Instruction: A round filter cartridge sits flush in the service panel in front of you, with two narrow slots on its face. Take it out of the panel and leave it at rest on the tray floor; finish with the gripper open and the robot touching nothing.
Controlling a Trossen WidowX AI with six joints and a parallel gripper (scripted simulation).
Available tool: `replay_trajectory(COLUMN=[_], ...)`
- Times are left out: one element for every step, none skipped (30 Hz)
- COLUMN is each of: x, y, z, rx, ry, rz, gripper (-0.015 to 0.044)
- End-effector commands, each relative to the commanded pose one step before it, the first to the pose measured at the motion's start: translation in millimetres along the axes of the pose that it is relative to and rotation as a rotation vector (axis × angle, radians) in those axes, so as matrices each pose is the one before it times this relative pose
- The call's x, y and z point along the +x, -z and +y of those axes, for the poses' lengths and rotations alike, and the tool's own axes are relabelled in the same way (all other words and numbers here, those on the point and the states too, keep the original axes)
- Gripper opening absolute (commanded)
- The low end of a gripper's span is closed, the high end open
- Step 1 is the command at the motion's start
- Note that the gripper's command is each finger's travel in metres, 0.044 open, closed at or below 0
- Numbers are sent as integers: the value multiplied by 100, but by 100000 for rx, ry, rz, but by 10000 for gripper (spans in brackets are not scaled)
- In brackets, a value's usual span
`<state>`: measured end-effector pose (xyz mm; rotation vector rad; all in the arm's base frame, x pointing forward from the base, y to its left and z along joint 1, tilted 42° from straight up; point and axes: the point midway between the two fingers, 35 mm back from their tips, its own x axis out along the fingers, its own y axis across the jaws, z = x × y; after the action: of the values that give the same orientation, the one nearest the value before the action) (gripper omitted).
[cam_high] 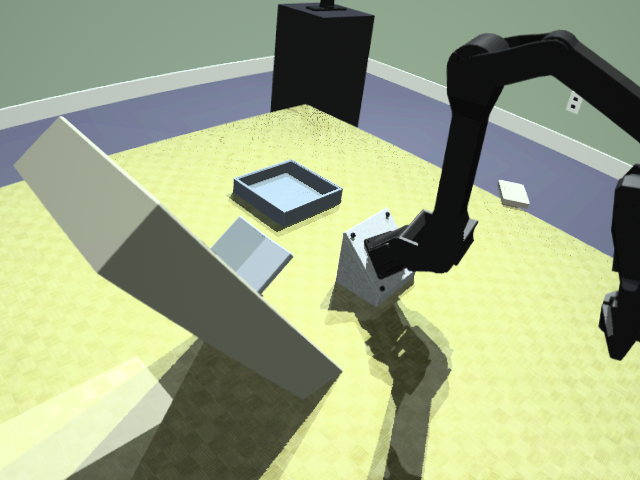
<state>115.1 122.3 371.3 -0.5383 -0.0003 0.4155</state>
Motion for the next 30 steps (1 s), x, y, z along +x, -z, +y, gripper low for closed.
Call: replay_trajectory(x=[17,52,87,124,163,205,232,240,248,256,299,385,465,492,510,527,543,557,569,580,579,586,592,595,597,596,594,589,583,574], y=[24,73,121,168,212,254,271,263,255,246,269,319,349,328,300,272,243,215,186,159,129,104,79,55,32,11,-9,-28,-44,-60], z=[10,29,48,67,86,104,114,113,112,111,123,148,164,156,142,126,107,86,63,37,10,-19,-50,-83,-117,-153,-191,-229,-269,-310], rx=[-50,-147,-236,-314,-375,-414,-401,-345,-290,-236,-203,-159,-57,78,210,337,458,572,681,783,863,950,1030,1104,1171,1231,1285,1331,1371,1404], ry=[27,80,128,167,195,208,190,149,109,68,29,-35,-139,-247,-351,-451,-547,-639,-725,-806,-865,-932,-992,-1046,-1093,-1133,-1166,-1191,-1209,-1219], rz=[225,673,1118,1559,1991,2414,2625,2598,2566,2532,2834,3462,3934,3885,3758,3623,3481,3333,3178,3017,2804,2640,2470,2296,2119,1938,1755,1571,1384,1197], gripper=[374,347,321,295,269,242,216,190,164,137,112,112,112,112,112,112,112,112,112,112,112,112,112,112,112,112,112,112,112,112])
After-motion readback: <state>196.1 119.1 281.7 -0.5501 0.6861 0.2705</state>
